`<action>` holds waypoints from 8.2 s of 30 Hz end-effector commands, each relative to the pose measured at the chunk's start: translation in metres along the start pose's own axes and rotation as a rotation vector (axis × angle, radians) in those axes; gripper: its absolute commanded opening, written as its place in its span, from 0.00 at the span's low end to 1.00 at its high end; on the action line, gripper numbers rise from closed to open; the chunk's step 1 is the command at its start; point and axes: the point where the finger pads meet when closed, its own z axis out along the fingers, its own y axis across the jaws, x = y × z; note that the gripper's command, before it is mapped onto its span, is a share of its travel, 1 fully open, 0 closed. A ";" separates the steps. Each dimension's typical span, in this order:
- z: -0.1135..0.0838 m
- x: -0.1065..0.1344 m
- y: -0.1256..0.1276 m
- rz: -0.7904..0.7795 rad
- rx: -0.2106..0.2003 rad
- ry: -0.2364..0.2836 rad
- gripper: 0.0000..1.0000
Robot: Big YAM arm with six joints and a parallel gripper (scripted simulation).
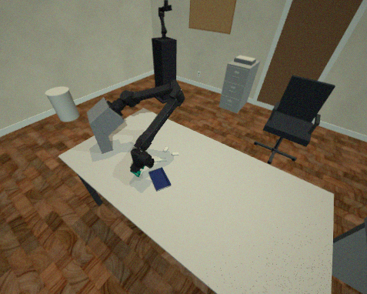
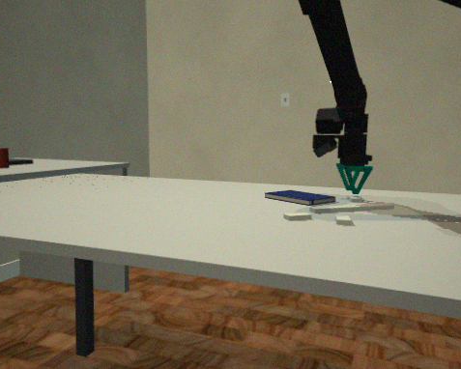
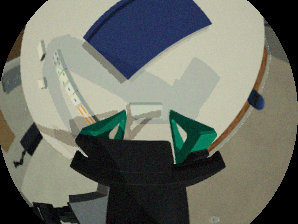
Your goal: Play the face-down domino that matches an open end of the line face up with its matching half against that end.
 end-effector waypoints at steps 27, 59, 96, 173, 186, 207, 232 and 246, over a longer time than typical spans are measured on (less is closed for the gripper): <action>0.014 0.015 0.009 -0.002 -0.019 0.030 0.70; 0.014 0.017 0.010 -0.008 -0.021 0.033 0.70; 0.014 0.019 0.011 -0.005 -0.022 0.037 0.70; 0.027 0.004 0.002 -0.011 -0.006 0.008 0.70; 0.022 0.008 0.004 0.005 -0.006 0.012 0.70; 0.027 -0.002 -0.001 -0.025 -0.001 -0.001 0.70; 0.030 -0.017 -0.008 -0.064 0.007 -0.020 0.70; 0.030 -0.022 -0.011 -0.075 0.011 -0.028 0.70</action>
